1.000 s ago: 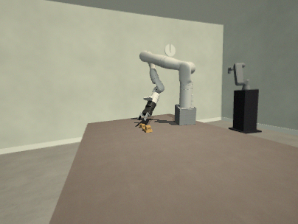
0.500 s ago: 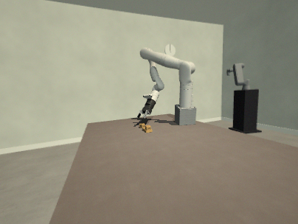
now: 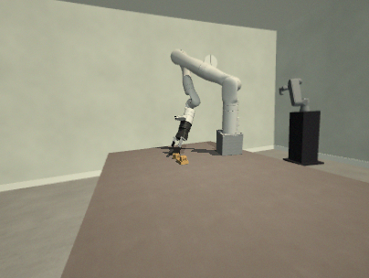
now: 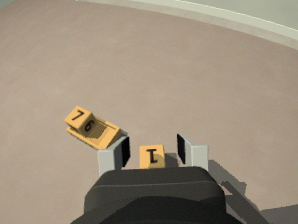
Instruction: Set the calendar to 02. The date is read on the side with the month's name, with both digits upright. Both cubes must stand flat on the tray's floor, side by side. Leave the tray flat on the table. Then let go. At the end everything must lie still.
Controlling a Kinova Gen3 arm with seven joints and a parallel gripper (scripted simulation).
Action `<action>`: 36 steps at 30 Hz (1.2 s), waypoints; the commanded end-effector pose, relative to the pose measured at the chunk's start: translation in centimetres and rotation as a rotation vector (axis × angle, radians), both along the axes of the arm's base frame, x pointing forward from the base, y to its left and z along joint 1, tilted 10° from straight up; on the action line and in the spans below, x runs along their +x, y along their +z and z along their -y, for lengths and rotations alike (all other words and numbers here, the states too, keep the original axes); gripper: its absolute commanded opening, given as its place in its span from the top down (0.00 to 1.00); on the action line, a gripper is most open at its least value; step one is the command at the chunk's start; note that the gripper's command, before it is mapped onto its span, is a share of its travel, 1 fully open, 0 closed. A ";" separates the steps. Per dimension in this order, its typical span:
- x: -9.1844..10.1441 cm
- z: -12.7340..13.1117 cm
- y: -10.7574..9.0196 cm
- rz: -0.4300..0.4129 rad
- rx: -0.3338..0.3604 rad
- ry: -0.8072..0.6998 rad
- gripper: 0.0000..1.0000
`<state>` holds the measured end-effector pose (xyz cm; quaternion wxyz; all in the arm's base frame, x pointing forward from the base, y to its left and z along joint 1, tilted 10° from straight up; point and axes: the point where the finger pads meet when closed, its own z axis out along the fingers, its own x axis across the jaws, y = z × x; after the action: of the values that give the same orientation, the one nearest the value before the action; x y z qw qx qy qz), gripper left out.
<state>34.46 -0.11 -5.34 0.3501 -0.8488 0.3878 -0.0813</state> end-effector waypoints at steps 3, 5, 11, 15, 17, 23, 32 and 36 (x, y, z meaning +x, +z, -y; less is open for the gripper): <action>0.5 -0.4 0.8 -0.034 -0.064 0.028 0.00; 0.5 -0.4 0.9 -0.036 -0.068 0.029 0.00; 0.5 -0.4 0.9 -0.038 -0.069 0.029 0.00; 0.4 -0.5 0.7 -0.051 -0.077 0.034 0.00; 0.3 -0.5 0.6 -0.064 -0.085 0.039 0.00; 0.0 -0.6 0.4 -0.112 -0.118 0.053 0.00; 0.1 -0.6 0.4 -0.187 -0.193 0.067 0.00; 0.3 -0.6 0.7 -0.208 -0.224 0.066 0.00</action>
<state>33.99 0.51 -5.17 0.2252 -0.8943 0.3860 -0.0216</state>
